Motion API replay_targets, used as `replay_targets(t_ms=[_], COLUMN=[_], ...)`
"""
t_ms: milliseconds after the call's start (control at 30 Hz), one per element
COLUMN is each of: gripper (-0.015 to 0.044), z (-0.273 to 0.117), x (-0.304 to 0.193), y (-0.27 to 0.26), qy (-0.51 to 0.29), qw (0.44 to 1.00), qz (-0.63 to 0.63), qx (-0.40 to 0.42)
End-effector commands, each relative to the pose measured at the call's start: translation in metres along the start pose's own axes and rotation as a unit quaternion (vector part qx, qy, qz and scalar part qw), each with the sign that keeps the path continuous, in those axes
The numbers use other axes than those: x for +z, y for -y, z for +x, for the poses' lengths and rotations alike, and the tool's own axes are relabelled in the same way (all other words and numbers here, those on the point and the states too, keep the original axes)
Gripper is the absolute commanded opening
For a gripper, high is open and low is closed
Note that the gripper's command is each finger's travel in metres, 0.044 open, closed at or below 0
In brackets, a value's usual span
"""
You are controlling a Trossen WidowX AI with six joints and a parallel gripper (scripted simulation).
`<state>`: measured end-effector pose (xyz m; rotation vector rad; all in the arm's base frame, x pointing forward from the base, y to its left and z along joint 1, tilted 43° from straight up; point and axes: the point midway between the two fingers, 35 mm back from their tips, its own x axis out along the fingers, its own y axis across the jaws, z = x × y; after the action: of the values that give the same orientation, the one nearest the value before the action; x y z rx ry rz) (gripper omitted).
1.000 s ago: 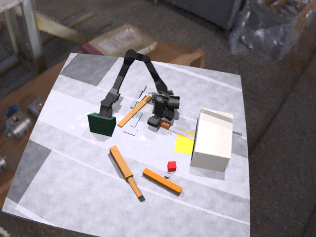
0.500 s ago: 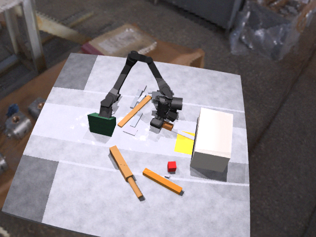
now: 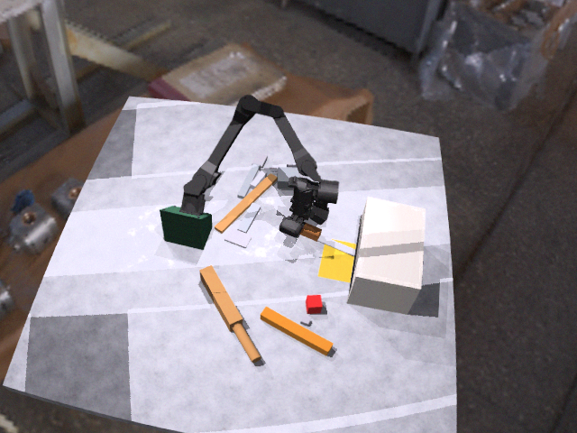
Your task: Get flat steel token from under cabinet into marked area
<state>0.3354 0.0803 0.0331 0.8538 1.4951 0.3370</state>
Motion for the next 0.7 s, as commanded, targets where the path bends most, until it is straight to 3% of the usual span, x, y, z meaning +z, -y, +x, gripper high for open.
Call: replay_targets(t_ms=[0, 667], gripper=[0.0000, 0.0000], z=[0.000, -0.001], x=[0.006, 0.027], y=[-0.001, -0.002], qy=[0.000, 0.001], qw=[1.000, 1.000], qz=[-0.003, -0.003], qx=[0.002, 0.002])
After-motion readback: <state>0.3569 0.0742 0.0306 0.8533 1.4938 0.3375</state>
